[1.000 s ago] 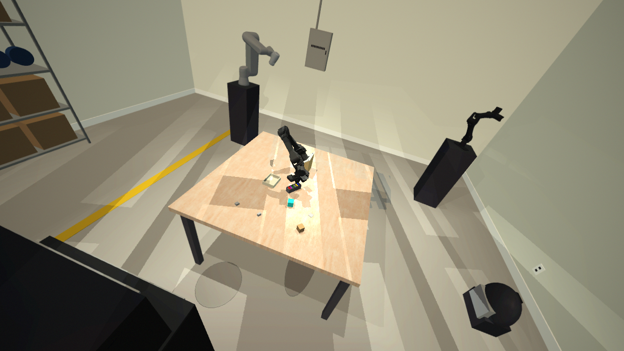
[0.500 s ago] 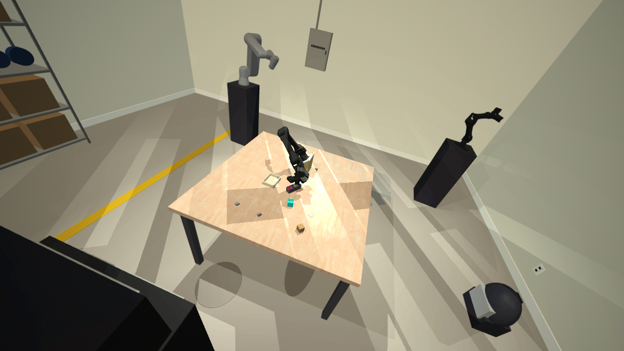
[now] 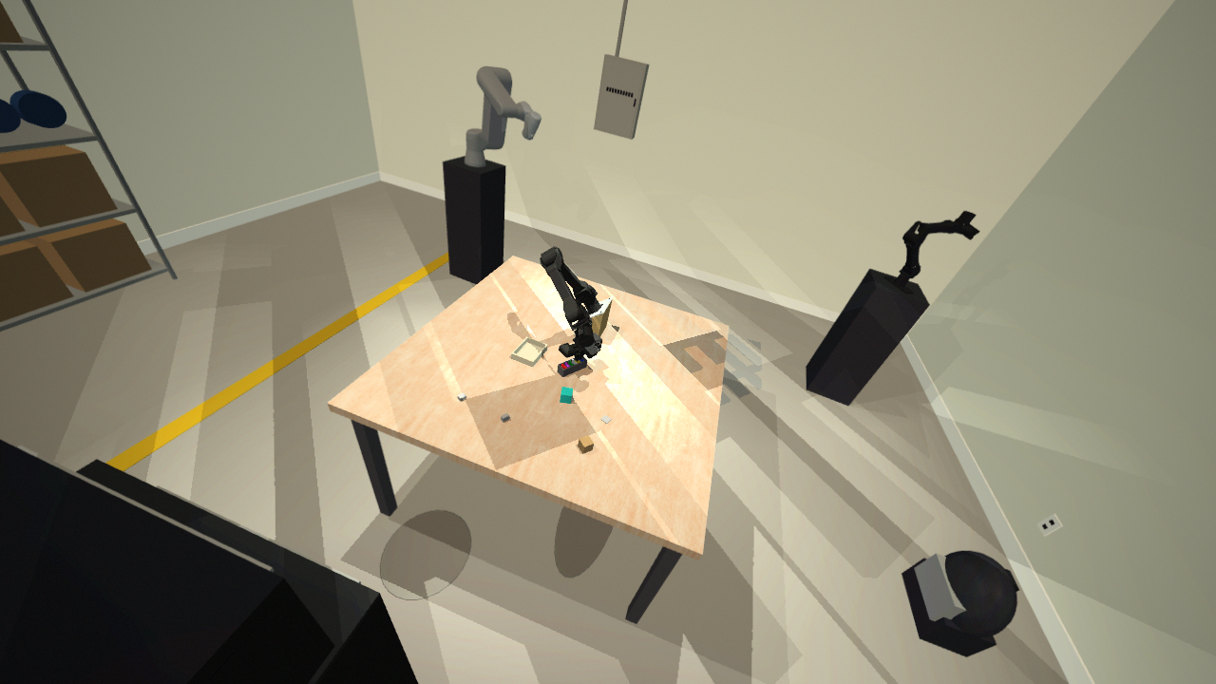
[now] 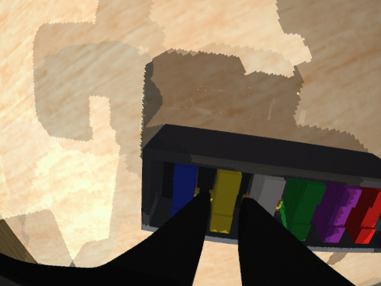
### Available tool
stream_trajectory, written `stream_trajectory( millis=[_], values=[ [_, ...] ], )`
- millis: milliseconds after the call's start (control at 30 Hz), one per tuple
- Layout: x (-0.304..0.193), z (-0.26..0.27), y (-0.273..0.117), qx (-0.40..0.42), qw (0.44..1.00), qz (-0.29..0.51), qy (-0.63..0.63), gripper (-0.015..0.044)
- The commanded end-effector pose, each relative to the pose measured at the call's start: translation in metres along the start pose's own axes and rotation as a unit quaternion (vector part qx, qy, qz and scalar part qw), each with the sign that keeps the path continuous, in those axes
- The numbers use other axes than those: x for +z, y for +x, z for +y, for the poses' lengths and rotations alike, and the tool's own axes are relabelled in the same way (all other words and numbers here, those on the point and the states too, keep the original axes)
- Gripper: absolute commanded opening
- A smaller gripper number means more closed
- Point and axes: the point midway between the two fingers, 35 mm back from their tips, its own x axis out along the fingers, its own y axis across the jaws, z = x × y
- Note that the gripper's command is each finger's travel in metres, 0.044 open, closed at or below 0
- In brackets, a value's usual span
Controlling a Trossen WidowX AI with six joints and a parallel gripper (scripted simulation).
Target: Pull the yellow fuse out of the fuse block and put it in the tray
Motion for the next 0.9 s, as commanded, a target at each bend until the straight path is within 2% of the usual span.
stream_trajectory(
  millis=[0,233,567,867],
  values=[
    [-0.0007,-0.0002,0.0047,-0.001,1.0,0.002,-0.002,0.0065],
    [-0.0007,-0.0002,0.006,-0.001,1.0,0.002,-0.002,0.0065],
    [-0.0006,0.0003,0.0049,0.001,1.0,0.001,0.0,0.0],
    [-0.0004,0.0002,0.0027,0.001,1.0,0.001,0.0,0.0]
  ],
)
